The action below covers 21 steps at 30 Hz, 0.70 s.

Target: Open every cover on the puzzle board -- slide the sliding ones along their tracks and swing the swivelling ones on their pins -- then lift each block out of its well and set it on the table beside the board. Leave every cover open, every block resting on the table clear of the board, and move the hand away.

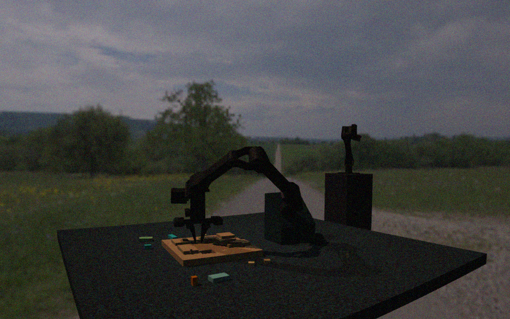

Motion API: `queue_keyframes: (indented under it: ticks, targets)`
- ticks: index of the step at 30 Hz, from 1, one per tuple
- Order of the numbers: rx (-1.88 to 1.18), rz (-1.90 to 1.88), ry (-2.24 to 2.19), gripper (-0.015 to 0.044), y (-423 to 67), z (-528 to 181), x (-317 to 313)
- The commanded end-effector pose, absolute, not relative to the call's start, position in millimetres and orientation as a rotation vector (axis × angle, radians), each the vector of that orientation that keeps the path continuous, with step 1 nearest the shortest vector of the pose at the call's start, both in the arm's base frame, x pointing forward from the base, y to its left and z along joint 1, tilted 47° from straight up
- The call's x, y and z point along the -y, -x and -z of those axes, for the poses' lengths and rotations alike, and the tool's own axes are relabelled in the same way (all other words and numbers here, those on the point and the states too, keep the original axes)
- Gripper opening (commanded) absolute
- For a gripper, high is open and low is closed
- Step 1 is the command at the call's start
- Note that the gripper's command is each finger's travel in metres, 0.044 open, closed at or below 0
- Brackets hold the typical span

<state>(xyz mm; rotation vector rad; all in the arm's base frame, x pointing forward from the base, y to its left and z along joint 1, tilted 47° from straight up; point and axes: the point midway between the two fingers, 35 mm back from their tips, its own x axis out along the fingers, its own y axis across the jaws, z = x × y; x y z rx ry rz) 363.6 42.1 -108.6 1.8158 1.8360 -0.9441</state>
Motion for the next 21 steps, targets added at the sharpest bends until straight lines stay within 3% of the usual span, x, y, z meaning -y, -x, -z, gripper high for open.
queue_keyframes:
  ticks: [1, 21]
  targets:
    - [-1.832, 0.941, -1.816, 0.008, -364.8, 106.0, -38.7]
    - [-1.83, 0.943, -1.82, 0.008, -367.4, 88.8, -19.6]
